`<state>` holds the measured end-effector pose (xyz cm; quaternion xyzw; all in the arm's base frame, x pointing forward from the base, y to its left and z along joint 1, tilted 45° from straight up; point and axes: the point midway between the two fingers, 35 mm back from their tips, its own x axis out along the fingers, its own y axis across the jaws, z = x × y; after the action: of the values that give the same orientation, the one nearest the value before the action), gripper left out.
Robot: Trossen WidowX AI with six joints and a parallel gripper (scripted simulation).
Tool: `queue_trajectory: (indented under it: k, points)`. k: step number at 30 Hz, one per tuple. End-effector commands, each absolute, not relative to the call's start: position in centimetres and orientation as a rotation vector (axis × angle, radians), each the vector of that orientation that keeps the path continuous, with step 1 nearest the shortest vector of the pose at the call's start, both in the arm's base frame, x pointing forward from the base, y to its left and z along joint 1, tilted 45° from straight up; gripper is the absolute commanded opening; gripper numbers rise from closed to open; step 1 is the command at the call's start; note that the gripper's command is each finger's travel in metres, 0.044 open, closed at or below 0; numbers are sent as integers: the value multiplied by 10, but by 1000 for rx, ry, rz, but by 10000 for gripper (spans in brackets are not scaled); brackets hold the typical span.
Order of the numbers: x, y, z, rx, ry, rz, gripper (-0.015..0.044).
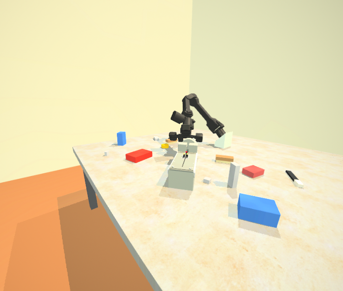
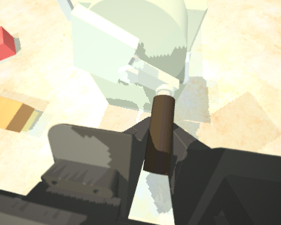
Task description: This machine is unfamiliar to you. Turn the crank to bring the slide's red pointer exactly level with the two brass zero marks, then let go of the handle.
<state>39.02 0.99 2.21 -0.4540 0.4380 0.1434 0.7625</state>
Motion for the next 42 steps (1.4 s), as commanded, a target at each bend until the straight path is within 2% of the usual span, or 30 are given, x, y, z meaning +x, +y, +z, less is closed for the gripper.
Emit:
queue_trajectory:
  k: [1,42]
  points:
    - [392,13,31,-989,936,305,0]
    - [384,40,45,-987,936,306,0]
